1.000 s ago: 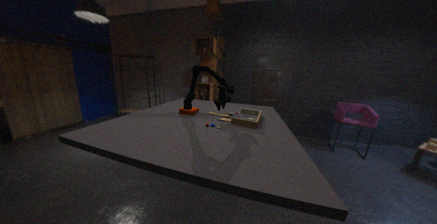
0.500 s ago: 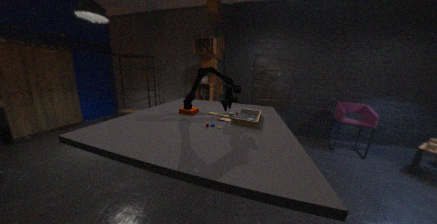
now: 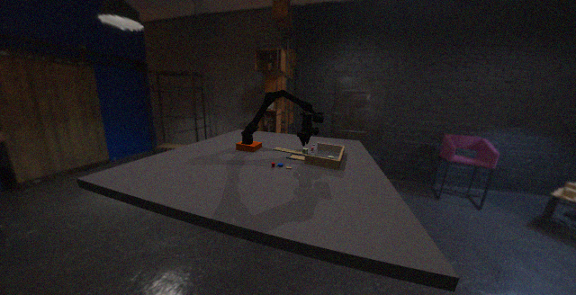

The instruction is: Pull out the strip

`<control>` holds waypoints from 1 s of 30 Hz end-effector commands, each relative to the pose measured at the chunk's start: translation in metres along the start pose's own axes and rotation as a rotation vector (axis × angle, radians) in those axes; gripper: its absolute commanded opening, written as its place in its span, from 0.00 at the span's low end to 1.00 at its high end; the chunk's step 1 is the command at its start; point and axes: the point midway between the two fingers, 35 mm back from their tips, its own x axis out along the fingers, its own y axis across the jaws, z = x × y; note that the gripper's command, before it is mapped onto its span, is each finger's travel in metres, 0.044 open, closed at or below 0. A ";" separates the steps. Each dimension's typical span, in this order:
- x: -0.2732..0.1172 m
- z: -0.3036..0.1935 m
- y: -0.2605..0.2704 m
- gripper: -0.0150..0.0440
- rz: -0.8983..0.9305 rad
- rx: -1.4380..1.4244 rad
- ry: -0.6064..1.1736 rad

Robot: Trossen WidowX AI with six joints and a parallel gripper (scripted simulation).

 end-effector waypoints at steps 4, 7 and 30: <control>0.011 0.001 0.001 0.68 0.005 -0.006 0.001; 0.015 0.001 0.001 0.68 0.005 -0.006 0.001; 0.050 0.000 0.001 0.68 0.005 -0.006 0.001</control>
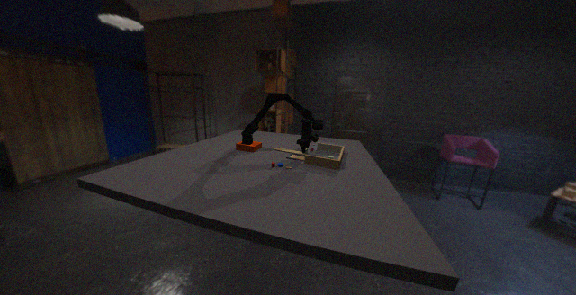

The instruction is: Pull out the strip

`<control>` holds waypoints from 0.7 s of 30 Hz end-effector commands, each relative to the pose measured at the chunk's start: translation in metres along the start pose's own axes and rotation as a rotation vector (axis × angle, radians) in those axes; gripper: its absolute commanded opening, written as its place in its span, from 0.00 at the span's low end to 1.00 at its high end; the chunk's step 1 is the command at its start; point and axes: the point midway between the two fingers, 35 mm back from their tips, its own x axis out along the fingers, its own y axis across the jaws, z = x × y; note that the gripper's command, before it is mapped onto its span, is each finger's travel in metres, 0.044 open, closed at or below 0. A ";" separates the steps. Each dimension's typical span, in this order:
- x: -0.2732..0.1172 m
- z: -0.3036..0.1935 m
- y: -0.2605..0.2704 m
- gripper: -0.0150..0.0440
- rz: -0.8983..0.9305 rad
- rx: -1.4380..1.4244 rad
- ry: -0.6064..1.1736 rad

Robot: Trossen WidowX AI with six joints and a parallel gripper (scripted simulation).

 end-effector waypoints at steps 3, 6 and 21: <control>0.001 0.000 0.000 0.59 0.000 0.000 0.001; 0.001 0.000 0.000 0.52 0.000 0.000 0.001; -0.012 -0.015 -0.005 0.25 0.006 -0.003 0.002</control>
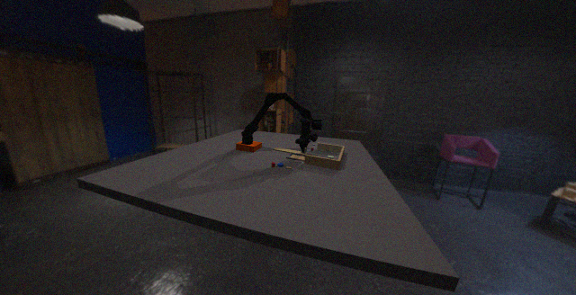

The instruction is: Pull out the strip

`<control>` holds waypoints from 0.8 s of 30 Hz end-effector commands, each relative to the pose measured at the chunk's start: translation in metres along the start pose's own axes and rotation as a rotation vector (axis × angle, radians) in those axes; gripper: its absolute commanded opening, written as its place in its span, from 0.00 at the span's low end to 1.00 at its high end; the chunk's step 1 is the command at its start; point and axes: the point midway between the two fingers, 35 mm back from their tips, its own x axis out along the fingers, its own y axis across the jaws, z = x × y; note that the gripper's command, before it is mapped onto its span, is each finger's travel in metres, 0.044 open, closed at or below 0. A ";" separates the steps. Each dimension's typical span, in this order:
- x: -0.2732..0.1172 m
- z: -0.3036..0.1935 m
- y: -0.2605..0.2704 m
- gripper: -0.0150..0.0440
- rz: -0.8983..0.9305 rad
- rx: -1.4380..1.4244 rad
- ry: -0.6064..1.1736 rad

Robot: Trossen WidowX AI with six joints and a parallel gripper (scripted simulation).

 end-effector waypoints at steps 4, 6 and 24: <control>-0.019 -0.021 -0.007 0.25 0.008 -0.006 -0.001; -0.025 -0.029 -0.009 0.25 0.007 -0.005 0.000; -0.038 -0.084 -0.029 0.25 0.003 -0.005 0.006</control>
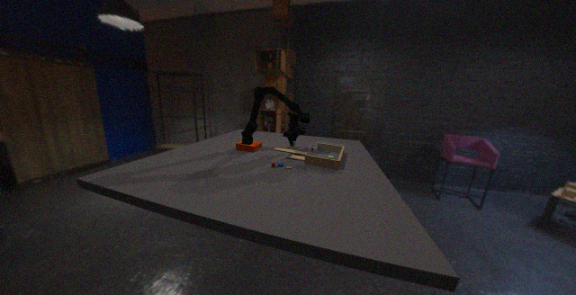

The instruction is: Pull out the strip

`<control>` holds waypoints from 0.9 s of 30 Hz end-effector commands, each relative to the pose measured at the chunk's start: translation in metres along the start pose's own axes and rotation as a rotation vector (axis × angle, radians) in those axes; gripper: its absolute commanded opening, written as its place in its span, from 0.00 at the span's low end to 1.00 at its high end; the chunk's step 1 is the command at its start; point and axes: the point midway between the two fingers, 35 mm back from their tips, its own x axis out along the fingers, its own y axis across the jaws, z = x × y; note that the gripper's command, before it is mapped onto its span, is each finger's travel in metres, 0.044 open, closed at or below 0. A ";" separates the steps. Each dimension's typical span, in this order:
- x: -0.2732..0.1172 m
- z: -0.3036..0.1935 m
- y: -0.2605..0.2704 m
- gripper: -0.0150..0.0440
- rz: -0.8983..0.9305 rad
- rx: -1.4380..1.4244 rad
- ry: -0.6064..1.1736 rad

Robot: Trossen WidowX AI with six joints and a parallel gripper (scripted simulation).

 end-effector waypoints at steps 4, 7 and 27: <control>0.000 -0.021 -0.007 0.25 0.005 -0.006 -0.002; -0.004 -0.021 -0.007 0.25 0.004 -0.006 -0.002; -0.036 -0.022 -0.007 0.25 0.004 -0.006 -0.002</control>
